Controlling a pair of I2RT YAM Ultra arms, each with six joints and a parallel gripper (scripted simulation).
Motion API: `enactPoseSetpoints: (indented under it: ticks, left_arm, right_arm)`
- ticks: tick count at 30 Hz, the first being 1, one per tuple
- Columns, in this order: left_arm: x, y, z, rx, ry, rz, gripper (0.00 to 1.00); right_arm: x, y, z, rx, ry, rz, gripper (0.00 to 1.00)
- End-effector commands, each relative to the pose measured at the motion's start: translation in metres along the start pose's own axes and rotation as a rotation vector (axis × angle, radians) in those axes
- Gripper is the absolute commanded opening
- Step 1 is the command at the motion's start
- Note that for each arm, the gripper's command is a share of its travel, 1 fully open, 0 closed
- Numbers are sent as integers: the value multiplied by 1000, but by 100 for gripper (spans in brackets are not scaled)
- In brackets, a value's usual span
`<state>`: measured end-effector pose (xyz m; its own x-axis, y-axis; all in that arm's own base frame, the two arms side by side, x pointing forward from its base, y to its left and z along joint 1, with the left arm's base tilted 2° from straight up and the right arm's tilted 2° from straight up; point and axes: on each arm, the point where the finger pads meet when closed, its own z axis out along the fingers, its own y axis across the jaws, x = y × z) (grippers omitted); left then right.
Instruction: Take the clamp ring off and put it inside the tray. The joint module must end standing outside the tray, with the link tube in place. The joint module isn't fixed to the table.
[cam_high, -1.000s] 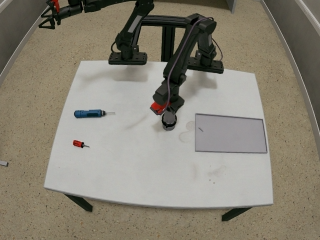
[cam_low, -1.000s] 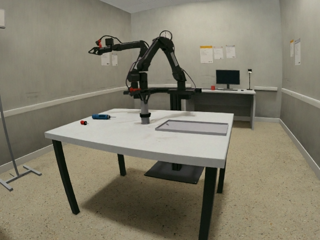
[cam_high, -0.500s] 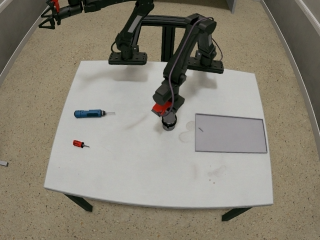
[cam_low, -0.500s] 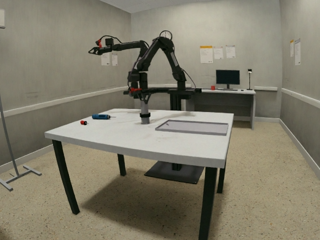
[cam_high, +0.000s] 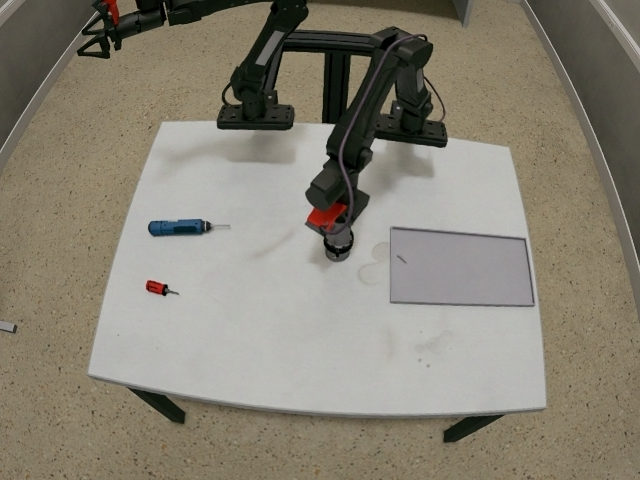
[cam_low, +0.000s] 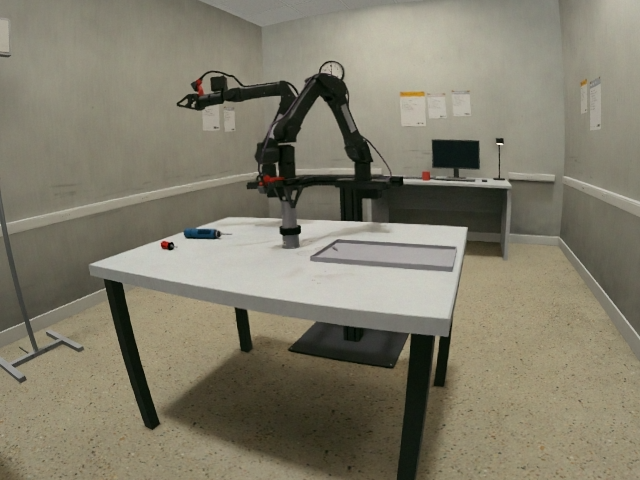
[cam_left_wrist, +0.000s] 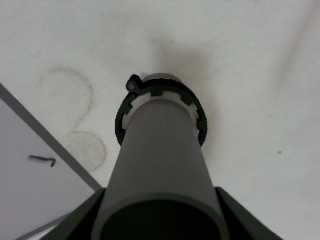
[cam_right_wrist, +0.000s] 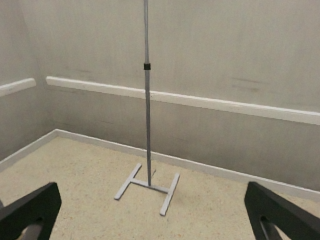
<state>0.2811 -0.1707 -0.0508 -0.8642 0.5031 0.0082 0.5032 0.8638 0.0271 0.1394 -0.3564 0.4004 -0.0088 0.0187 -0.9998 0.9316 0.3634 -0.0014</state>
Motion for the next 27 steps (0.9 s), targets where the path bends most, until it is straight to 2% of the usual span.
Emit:
enactPoseSetpoints:
  ticks: [1, 9, 10, 13, 27]
  left_arm:
    - [-1, 0, -4, 6, -3, -23, 48]
    - [-3, -1, -4, 1, -13, -15, 48]
    - [5, -4, -4, 5, -2, -16, 48]
    - [3, -8, -5, 6, -22, -10, 48]
    - [18, -15, -5, 8, 4, -2, 48]
  right_arm:
    - [-9, 1, -2, -1, -25, -1, 100]
    - [-9, 1, -2, -1, -25, -1, 100]
    - [-9, 1, -2, -1, -25, -1, 100]
    - [-9, 1, -2, -1, -25, -1, 100]
    - [-9, 1, -2, -1, -25, -1, 100]
